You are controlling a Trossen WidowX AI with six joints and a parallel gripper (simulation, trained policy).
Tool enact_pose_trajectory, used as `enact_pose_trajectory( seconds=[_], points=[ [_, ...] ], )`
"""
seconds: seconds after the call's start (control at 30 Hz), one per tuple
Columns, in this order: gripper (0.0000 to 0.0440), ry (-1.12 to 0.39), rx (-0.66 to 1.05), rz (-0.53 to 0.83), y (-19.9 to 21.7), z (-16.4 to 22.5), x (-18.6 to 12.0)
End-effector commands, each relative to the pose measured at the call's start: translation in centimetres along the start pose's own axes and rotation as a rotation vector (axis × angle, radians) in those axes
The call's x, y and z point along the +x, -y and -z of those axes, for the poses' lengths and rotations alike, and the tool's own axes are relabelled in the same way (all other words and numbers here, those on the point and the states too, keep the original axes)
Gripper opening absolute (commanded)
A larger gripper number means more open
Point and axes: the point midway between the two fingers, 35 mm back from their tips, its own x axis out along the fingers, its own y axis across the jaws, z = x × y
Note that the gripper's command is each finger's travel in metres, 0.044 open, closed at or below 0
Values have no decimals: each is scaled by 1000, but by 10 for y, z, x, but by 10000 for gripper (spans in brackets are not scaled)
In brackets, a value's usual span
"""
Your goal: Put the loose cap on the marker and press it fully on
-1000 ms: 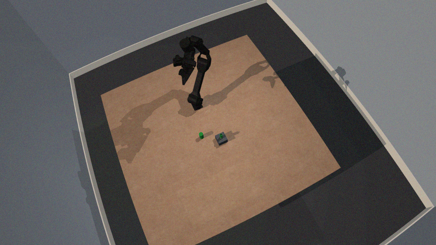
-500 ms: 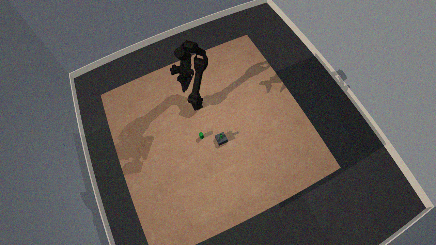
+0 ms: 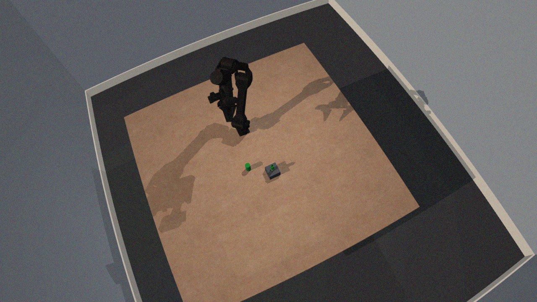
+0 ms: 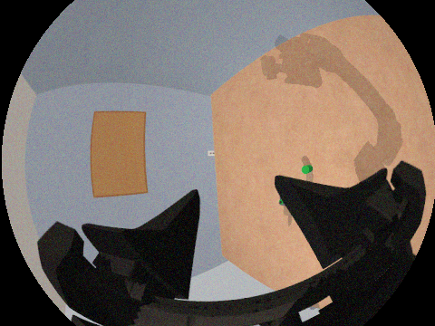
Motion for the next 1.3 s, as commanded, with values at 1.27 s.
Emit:
enact_pose_trajectory(
  seconds=[1.27],
  points=[
    [318, -292, -32, 324, 26, 11, 102]
  ],
)
